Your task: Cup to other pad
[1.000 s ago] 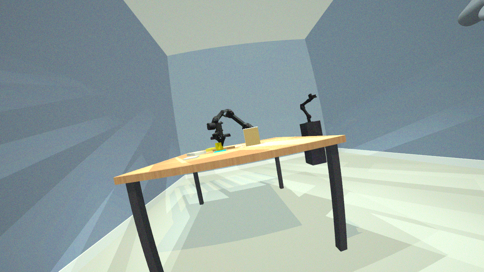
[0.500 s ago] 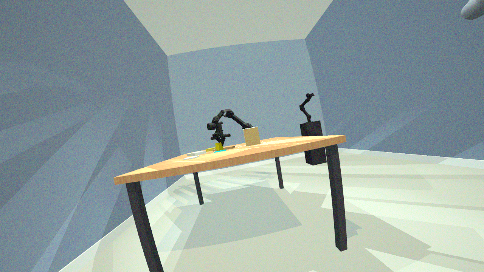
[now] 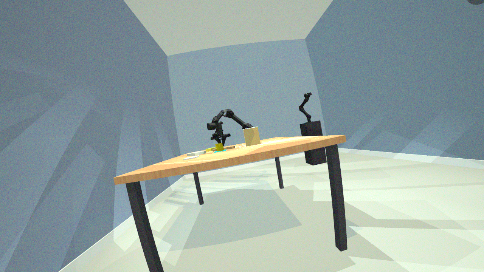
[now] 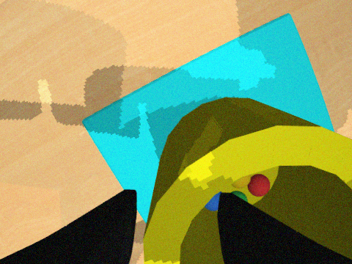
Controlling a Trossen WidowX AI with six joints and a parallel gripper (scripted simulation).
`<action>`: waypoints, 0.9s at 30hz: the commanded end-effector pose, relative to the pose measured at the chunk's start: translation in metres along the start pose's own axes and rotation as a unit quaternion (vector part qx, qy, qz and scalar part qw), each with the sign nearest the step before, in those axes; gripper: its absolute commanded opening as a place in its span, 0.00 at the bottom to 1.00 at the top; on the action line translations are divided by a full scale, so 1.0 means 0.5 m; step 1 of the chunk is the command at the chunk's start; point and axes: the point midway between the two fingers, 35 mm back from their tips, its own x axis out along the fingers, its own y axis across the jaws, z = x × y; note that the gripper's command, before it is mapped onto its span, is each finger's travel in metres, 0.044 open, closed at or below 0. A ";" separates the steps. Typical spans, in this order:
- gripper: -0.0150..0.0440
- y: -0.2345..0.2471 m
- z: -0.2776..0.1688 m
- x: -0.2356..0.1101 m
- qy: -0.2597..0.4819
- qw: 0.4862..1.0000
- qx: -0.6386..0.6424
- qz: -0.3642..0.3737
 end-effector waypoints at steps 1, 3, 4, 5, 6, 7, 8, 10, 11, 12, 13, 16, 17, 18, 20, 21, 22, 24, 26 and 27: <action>0.50 -0.001 0.001 -0.007 0.000 1.000 0.001 0.000; 0.50 -0.001 0.001 -0.013 0.000 1.000 0.001 0.000; 0.50 -0.001 0.001 -0.016 0.000 1.000 0.001 0.000; 0.50 -0.001 0.002 -0.019 0.000 1.000 0.000 0.001; 0.50 -0.001 0.002 -0.023 0.000 1.000 0.000 0.001; 0.50 -0.001 0.002 -0.026 0.000 1.000 0.000 0.001; 0.50 -0.001 0.002 -0.029 0.000 1.000 0.000 0.001; 0.50 -0.001 0.002 -0.036 0.000 1.000 0.000 0.001; 0.50 -0.001 0.002 -0.040 0.000 1.000 -0.001 0.001; 0.50 -0.001 0.002 -0.043 0.000 1.000 -0.001 0.001; 0.50 -0.001 0.002 -0.046 0.000 1.000 -0.001 0.001; 0.50 -0.001 0.002 -0.056 0.001 1.000 -0.001 0.001; 0.50 -0.001 0.002 -0.059 0.001 1.000 -0.001 0.001; 0.50 0.000 0.002 -0.062 0.001 1.000 -0.002 0.001; 0.50 0.000 0.002 -0.068 0.001 1.000 -0.002 0.001; 0.50 0.000 0.002 -0.072 0.001 1.000 -0.002 0.001; 0.50 0.000 0.002 -0.075 0.001 1.000 -0.002 0.001; 0.50 0.000 0.001 -0.081 0.002 1.000 -0.002 0.001; 0.50 0.001 0.001 -0.088 0.002 1.000 -0.003 0.001; 0.50 0.001 0.001 -0.091 0.002 1.000 -0.003 0.001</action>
